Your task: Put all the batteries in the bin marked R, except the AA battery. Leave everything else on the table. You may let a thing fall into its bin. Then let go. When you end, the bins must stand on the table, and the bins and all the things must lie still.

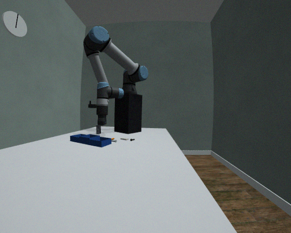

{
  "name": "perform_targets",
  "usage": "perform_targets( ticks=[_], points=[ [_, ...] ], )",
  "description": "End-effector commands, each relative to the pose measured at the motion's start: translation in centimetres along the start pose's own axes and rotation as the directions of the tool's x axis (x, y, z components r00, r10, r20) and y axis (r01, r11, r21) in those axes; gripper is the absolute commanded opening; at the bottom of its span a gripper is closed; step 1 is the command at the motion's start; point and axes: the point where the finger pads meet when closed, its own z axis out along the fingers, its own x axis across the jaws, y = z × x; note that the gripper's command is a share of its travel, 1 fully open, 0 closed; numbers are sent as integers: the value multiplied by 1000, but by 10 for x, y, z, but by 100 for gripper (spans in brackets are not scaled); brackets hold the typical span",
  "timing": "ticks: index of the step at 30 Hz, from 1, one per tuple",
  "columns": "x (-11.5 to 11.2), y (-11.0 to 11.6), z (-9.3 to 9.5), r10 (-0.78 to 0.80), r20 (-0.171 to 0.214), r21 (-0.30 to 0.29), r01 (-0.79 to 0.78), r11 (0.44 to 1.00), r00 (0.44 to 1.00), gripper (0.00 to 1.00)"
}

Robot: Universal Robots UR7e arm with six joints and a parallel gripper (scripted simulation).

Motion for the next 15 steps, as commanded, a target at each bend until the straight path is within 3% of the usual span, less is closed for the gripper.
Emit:
perform_targets(
  ticks=[1, 15],
  points=[
    [-1, -1, 16, 0, 1, 1, 0, 1000, 1000, 54],
    [-1, -1, 28, 0, 1, 1, 0, 1000, 1000, 54]
  ],
)
